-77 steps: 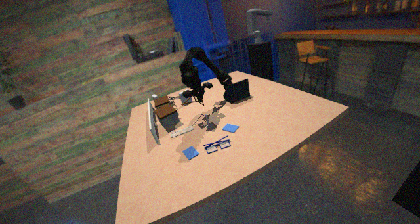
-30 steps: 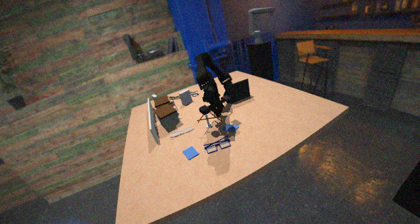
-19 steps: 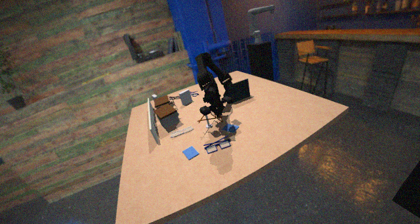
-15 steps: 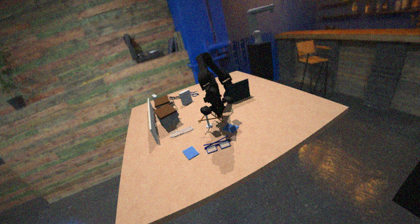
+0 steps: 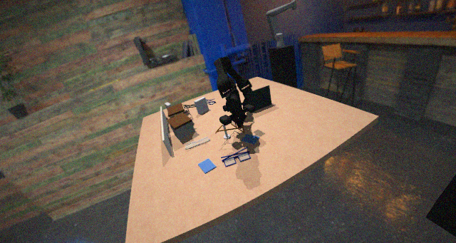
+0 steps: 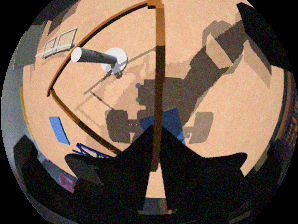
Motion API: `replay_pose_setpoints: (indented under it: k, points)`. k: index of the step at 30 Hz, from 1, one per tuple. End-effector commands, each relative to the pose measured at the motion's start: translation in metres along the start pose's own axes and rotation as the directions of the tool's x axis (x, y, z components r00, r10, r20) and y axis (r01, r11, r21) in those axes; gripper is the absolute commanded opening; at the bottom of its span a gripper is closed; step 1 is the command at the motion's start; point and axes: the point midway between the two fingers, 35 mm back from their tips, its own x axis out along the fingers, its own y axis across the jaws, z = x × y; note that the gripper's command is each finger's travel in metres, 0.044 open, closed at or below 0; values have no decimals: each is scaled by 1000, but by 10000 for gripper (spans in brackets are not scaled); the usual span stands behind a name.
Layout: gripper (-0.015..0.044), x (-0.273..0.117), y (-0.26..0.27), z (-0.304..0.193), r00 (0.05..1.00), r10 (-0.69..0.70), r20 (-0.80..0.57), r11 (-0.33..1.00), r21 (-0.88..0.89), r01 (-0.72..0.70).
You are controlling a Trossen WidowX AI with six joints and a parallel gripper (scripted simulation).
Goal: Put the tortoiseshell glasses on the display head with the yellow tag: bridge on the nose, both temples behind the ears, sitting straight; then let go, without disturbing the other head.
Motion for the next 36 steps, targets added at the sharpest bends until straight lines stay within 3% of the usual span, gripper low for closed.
replay_pose_setpoints:
  k: [1, 36]
  points:
    - [0, 1, -3, -5, 1000, -6, -2, 1000, 2, 6]
    - [0, 0, -11, -26, 1000, -6, -4, 1000, 2, 6]
